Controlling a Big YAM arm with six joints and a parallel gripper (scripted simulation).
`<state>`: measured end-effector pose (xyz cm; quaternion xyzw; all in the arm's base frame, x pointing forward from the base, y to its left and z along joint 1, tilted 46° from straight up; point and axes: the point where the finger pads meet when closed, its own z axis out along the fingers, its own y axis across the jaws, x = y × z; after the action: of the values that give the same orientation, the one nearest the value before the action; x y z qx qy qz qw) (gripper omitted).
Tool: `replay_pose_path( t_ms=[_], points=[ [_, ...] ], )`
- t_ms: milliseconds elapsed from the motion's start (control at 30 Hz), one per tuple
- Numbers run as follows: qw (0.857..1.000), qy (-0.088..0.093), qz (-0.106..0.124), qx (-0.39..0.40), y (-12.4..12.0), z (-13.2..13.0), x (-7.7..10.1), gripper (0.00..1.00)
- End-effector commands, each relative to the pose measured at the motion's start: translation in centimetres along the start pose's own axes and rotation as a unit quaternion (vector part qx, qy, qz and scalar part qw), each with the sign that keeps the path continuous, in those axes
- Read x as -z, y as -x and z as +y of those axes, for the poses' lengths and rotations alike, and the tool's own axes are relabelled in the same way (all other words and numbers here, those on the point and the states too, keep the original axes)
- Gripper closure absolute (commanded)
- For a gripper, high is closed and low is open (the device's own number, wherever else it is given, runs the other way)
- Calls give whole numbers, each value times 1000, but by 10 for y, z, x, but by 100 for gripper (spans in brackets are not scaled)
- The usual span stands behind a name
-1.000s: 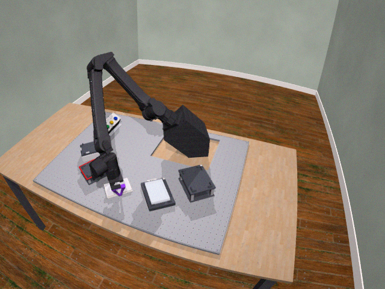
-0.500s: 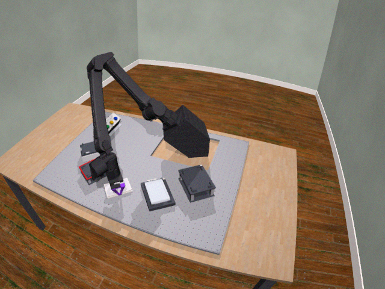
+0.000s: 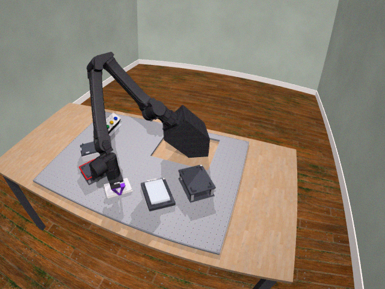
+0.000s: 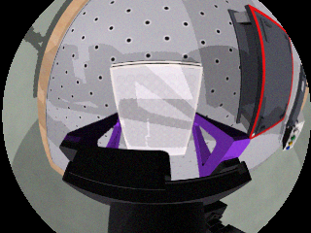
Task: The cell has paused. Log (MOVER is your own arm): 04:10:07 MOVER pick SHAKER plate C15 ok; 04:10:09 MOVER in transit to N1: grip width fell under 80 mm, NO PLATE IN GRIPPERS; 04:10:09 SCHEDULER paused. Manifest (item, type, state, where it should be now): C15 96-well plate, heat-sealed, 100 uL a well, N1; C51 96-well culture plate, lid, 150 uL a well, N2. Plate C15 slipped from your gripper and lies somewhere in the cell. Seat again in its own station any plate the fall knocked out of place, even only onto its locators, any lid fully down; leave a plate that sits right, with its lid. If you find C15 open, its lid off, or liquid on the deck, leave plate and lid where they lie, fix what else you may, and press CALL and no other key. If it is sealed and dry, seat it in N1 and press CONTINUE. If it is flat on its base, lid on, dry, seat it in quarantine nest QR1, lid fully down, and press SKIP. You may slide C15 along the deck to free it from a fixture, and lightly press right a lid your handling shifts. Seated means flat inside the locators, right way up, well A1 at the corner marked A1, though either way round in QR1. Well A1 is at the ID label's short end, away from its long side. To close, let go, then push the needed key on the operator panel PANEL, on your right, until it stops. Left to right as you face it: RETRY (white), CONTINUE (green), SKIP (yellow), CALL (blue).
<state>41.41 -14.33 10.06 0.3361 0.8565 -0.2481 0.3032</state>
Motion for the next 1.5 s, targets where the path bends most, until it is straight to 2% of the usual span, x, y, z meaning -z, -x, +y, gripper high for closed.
replay_pose_path(
  t_ms=[0,400,467,567,1467],
  points=[
    [1000,-4,1,5,0,-1,-7,100],
    [1000,-4,1,5,0,-1,-7,100],
    [1000,-1,7,18,-6,5,0,100],
    [1000,8,-7,0,4,6,15,100],
    [1000,13,-15,-7,16,9,50,100]
  ],
)
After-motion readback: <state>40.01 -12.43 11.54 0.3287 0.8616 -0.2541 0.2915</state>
